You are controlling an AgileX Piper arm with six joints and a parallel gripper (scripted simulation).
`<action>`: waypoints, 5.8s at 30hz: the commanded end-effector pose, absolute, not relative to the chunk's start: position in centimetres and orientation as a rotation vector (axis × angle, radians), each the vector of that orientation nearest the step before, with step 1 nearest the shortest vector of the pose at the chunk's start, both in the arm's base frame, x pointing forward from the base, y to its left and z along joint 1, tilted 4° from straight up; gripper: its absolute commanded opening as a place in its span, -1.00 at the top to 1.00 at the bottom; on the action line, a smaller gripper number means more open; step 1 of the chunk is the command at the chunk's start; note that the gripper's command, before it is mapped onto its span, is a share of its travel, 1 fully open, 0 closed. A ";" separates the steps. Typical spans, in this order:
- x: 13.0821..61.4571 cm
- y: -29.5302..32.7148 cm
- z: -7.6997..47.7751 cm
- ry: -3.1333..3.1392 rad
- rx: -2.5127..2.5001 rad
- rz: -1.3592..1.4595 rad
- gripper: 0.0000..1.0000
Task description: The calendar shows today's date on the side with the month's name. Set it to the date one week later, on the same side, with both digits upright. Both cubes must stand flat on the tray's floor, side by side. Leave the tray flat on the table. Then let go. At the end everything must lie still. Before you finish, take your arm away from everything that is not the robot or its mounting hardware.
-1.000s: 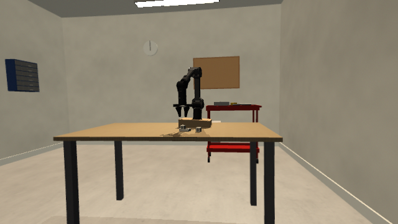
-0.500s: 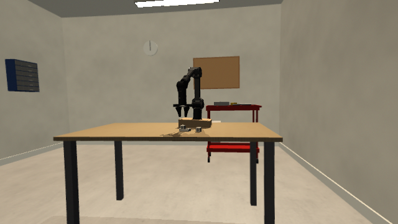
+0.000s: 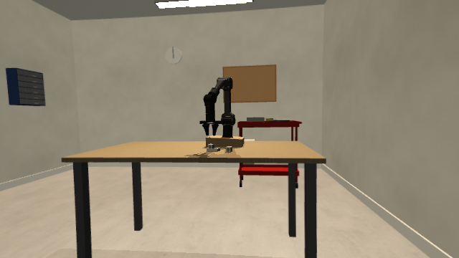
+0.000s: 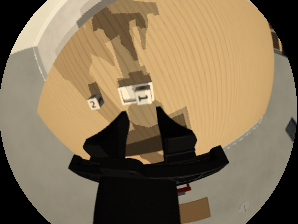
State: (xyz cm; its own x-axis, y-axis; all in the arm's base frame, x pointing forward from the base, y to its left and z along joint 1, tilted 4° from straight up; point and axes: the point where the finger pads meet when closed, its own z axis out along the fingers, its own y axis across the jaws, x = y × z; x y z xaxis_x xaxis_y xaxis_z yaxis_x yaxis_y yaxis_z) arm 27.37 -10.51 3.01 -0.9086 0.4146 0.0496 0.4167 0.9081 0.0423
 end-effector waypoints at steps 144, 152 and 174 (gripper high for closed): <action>27.1 -10.0 -4.4 -3.027 -0.658 -0.082 -0.17; 27.1 -10.0 -4.4 -3.027 -0.658 -0.082 0.34; 27.1 -10.0 -4.4 -3.027 -0.658 -0.082 0.34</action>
